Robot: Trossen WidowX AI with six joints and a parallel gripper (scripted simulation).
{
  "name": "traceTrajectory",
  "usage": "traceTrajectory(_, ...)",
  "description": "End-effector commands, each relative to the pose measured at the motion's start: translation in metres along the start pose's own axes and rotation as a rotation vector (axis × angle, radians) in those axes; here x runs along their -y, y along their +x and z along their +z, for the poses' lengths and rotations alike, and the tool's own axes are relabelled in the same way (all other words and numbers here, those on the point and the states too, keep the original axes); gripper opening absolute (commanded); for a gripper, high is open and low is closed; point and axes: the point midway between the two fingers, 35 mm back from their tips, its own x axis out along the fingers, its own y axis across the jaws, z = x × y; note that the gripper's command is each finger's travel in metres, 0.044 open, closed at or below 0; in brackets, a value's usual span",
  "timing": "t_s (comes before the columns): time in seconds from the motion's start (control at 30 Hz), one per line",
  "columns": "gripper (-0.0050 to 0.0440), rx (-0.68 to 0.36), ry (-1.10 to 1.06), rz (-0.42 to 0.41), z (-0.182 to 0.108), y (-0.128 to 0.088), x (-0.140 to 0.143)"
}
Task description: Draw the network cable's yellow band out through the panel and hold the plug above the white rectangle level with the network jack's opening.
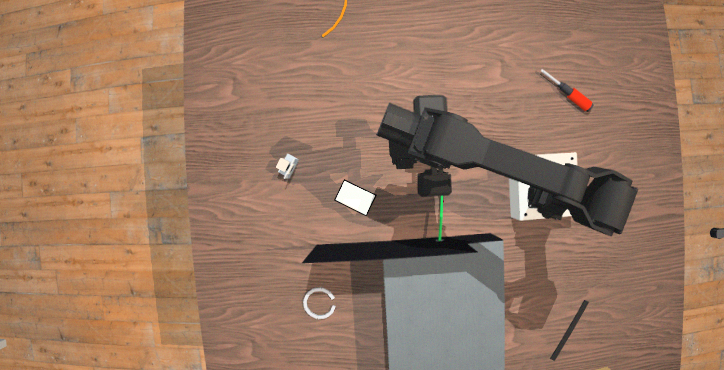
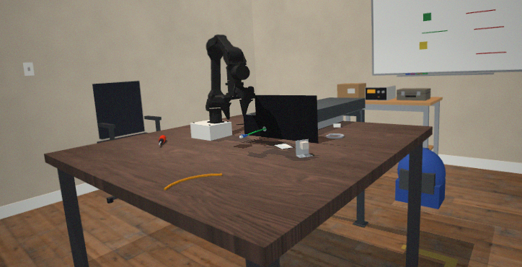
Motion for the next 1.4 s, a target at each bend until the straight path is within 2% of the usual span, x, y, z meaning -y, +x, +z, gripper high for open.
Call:
traceTrajectory(0.0,0.044,0.014,0.03,0.003,0.005,-0.003,0.003)
traceTrajectory(0.33,0.044,0.004,0.505,0.001,0.002,0.005,0.003)
traceTrajectory(0.4,0.044,0.004,0.505,0.001,0.002,0.005,0.003)
traceTrajectory(0.9,0.044,0.005,1.236,0.003,0.003,0.014,0.003)
traceTrajectory(0.97,0.044,0.005,1.236,0.003,0.003,0.014,0.003)
traceTrajectory(1.17,0.044,0.005,1.494,0.004,0.003,0.018,0.002)
traceTrajectory(1.37,0.044,0.023,1.517,0.013,0.005,0.013,0.004)
